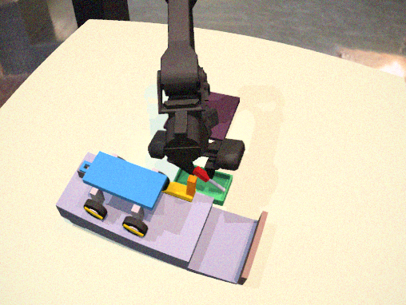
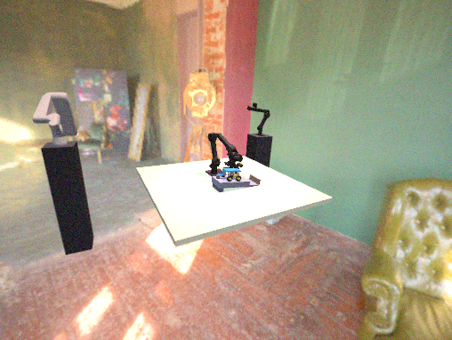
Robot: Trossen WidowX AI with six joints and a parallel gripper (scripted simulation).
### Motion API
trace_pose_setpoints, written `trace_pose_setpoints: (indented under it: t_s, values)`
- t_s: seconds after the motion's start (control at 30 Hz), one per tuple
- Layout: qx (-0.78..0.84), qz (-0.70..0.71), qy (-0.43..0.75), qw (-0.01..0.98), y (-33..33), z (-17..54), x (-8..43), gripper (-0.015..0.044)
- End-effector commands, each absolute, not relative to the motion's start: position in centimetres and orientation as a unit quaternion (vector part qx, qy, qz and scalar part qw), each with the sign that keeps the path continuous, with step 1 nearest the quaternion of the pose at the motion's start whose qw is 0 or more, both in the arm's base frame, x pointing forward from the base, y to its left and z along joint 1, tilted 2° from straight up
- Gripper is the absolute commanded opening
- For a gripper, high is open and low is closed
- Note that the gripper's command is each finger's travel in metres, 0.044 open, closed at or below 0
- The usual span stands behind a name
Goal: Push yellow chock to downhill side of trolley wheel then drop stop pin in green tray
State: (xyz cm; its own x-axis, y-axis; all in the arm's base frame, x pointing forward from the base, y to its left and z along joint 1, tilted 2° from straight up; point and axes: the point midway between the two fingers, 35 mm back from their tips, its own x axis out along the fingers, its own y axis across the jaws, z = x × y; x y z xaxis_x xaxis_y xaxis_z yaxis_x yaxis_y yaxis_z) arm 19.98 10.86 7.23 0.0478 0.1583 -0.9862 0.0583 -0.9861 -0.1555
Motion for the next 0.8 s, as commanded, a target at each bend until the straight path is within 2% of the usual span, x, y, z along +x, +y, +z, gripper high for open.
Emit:
trace_pose_setpoints:
  t_s: [0.0,0.73,0.77]
  values:
    - [-0.723,0.686,-0.078,0.037,10.6,7.0,20.0,0.019]
    - [-0.723,0.686,-0.078,0.037,9.4,5.9,20.1,0.019]
    - [-0.724,0.685,-0.075,0.036,9.5,6.2,20.1,0.0216]
